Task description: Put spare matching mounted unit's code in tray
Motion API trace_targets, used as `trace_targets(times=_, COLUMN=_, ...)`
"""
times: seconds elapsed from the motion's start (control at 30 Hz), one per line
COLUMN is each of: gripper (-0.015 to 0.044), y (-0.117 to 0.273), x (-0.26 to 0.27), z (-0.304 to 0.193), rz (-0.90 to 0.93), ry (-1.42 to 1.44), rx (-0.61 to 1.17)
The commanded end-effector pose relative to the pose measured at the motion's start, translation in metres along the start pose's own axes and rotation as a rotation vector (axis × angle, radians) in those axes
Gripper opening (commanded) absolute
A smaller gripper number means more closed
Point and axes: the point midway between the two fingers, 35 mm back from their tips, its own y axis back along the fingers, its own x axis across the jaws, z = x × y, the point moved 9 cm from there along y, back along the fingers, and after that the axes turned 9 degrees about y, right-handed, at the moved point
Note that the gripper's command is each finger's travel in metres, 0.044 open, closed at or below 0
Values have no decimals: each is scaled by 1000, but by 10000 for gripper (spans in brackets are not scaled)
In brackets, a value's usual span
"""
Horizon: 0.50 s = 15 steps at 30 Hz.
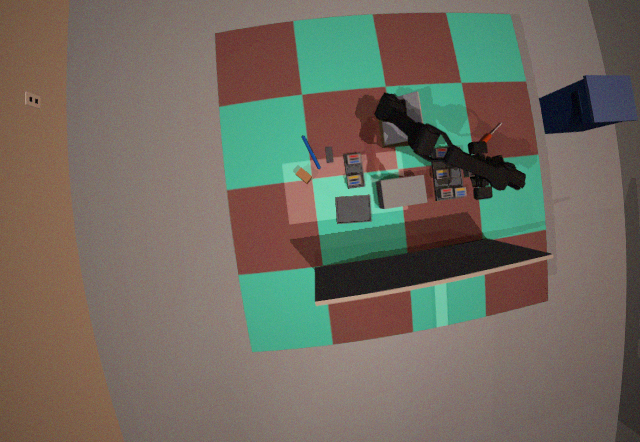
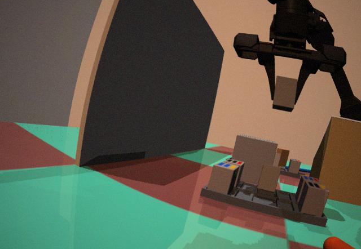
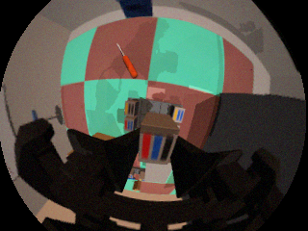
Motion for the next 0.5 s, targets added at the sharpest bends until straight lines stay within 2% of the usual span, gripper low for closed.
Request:
trace_targets(times=0.0, gripper=0, y=10, x=-19, z=-32, rz=-4, ry=-36, rx=-35)
trace_targets(times=0.47, gripper=0, y=22, x=-64, z=-152, rz=-25, ry=-24, rx=-68)
